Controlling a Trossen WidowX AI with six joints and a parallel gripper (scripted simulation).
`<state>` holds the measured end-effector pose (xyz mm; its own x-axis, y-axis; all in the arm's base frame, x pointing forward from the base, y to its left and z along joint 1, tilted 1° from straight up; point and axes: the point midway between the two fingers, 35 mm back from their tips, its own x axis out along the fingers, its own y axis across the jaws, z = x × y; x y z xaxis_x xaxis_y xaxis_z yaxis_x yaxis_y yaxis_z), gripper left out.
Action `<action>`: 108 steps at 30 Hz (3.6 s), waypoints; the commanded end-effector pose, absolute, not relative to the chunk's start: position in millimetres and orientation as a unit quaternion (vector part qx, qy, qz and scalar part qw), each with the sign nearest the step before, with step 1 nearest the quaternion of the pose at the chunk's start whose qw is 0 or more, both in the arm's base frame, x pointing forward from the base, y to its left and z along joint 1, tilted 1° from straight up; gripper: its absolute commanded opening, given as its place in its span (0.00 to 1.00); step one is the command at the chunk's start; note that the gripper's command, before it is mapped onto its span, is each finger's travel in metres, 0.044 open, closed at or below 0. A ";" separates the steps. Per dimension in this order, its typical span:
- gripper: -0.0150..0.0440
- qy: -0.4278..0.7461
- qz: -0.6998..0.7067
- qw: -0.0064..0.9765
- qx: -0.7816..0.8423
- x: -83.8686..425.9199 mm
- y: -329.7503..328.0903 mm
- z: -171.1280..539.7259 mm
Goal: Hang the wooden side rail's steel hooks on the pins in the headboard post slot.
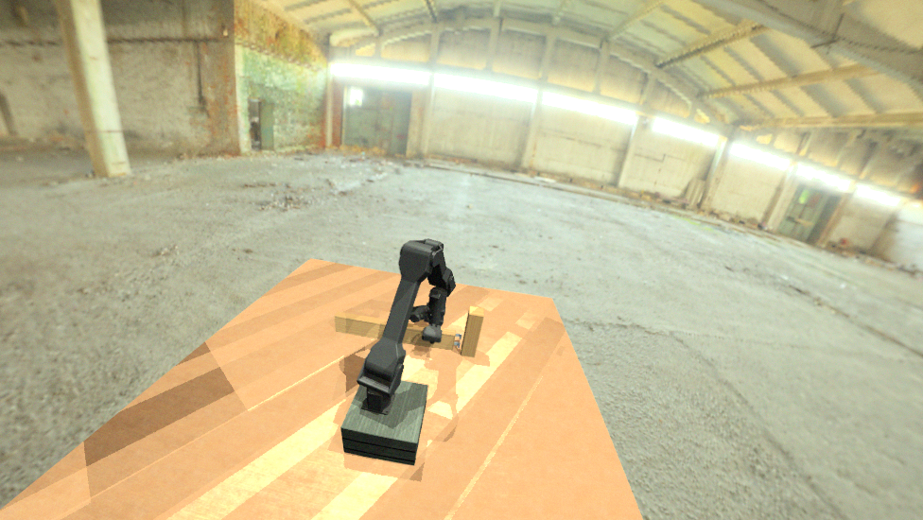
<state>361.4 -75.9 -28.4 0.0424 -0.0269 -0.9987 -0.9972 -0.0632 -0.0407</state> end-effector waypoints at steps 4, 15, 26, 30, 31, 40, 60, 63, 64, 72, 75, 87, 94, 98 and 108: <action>0.25 0.479 0.500 0.487 -0.533 359.6 -75.5 -28.5; 0.25 0.479 0.500 0.487 -0.533 354.8 -75.7 -28.1; 0.25 0.480 0.495 0.490 -0.532 354.4 -76.5 -28.1; 0.25 0.480 0.495 0.490 -0.532 354.4 -76.5 -28.1; 0.25 0.480 0.495 0.490 -0.532 354.4 -76.5 -28.1; 0.25 0.479 0.500 0.487 -0.533 354.4 -76.5 -27.1; 0.25 0.479 0.500 0.487 -0.533 354.3 -76.4 -23.8; 0.25 0.479 0.500 0.487 -0.533 354.3 -76.4 -23.3; 0.25 0.479 0.500 0.487 -0.533 354.3 -76.4 -23.1; 0.25 0.479 0.500 0.487 -0.533 354.2 -76.4 -21.8; 0.25 0.479 0.500 0.487 -0.533 354.2 -76.3 -21.3; 0.25 0.479 0.500 0.487 -0.533 354.1 -76.3 -19.3; 0.25 0.479 0.500 0.487 -0.533 354.1 -76.3 -18.1; 0.25 0.479 0.500 0.487 -0.533 354.1 -76.3 -17.5; 0.25 0.479 0.500 0.487 -0.533 354.0 -76.2 -15.8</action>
<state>352.6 -76.3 -19.5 0.0348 -0.0243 -0.9991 -0.9977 -0.0592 -0.0333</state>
